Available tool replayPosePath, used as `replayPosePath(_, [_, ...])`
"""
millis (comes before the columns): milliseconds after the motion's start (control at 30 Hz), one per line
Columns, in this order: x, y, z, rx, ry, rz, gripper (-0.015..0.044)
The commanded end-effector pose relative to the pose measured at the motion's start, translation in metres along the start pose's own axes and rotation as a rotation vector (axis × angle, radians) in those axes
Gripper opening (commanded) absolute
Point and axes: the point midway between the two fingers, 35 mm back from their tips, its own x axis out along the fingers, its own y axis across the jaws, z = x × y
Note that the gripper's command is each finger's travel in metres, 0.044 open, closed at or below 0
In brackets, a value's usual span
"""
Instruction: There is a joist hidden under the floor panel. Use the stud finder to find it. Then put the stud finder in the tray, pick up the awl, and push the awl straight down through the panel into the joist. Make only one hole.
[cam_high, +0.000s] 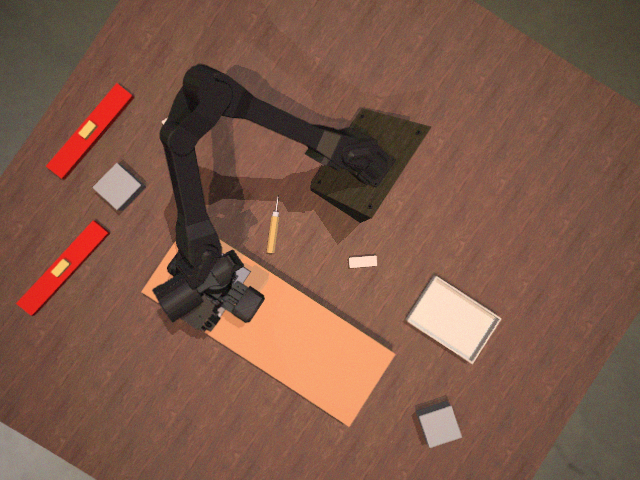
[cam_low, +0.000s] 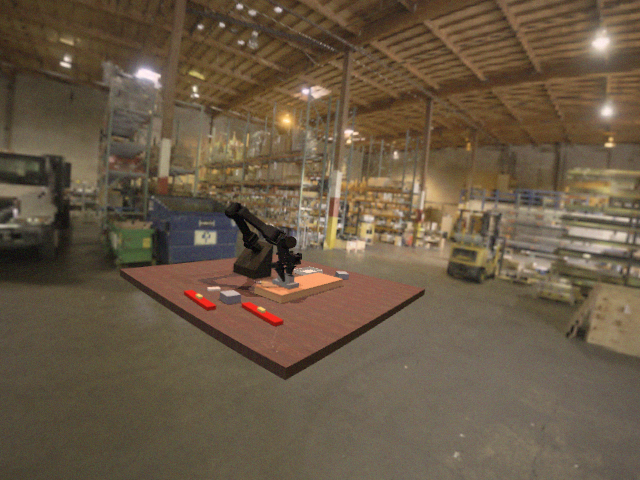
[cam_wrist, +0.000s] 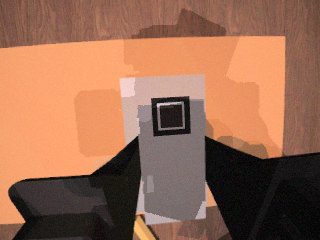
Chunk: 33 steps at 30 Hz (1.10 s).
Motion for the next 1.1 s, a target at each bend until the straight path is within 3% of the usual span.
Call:
replayPosePath(0, [0.0, 0.016, -0.001, -0.002, 0.001, 0.001, 0.0])
replayPosePath(1067, [0.0, 0.128, -0.001, 0.0, 0.001, 0.006, 0.0])
